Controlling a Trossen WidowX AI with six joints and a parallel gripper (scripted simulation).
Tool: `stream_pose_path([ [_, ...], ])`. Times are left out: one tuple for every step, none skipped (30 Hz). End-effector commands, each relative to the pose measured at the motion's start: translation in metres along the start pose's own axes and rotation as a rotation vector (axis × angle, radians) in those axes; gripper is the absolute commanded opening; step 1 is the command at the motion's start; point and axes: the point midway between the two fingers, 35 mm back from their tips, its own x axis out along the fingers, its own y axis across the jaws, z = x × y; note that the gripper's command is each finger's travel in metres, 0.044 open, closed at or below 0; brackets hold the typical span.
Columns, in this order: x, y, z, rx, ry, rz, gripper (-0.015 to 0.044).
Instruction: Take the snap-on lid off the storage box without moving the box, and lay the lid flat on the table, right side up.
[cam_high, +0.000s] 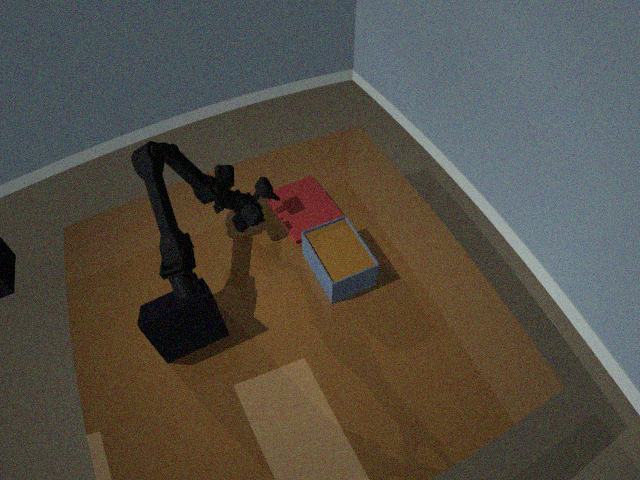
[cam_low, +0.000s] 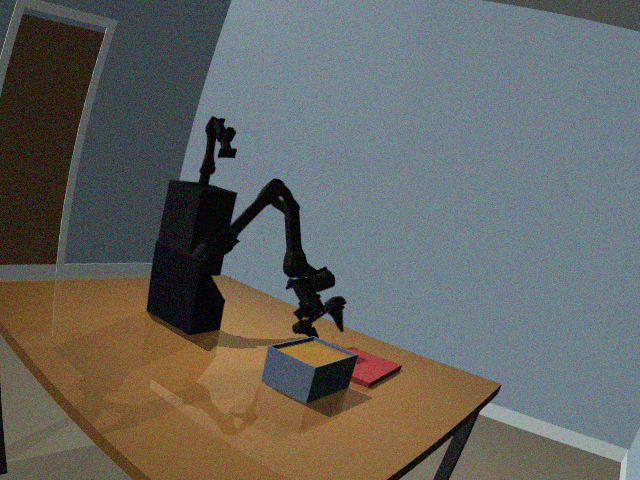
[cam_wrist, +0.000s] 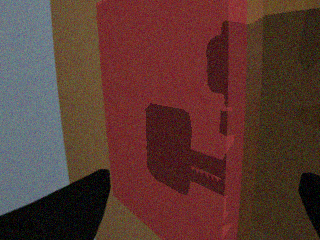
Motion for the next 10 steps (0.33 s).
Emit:
stream_pose_path([
  [-0.008, -0.004, -0.001, 0.005, 0.001, 0.004, 0.0440],
  [-0.009, -0.006, -0.001, 0.005, 0.001, 0.003, 0.0440],
  [-0.011, -0.007, -0.001, 0.005, 0.001, 0.003, 0.0440],
  [-0.012, -0.008, -0.001, 0.005, 0.001, 0.003, 0.0440],
  [-0.014, -0.010, -0.001, 0.005, 0.001, 0.003, 0.0440],
  [-0.015, -0.011, -0.001, 0.005, 0.001, 0.003, 0.0440],
  [-0.017, -0.012, -0.001, 0.005, 0.001, 0.003, 0.0440],
  [-0.019, -0.013, -0.001, 0.005, 0.001, 0.003, 0.0440],
  [-0.020, -0.015, -0.001, 0.005, 0.001, 0.003, 0.0440],
  [-0.021, -0.016, -0.001, 0.005, 0.001, 0.003, 0.0440],
])
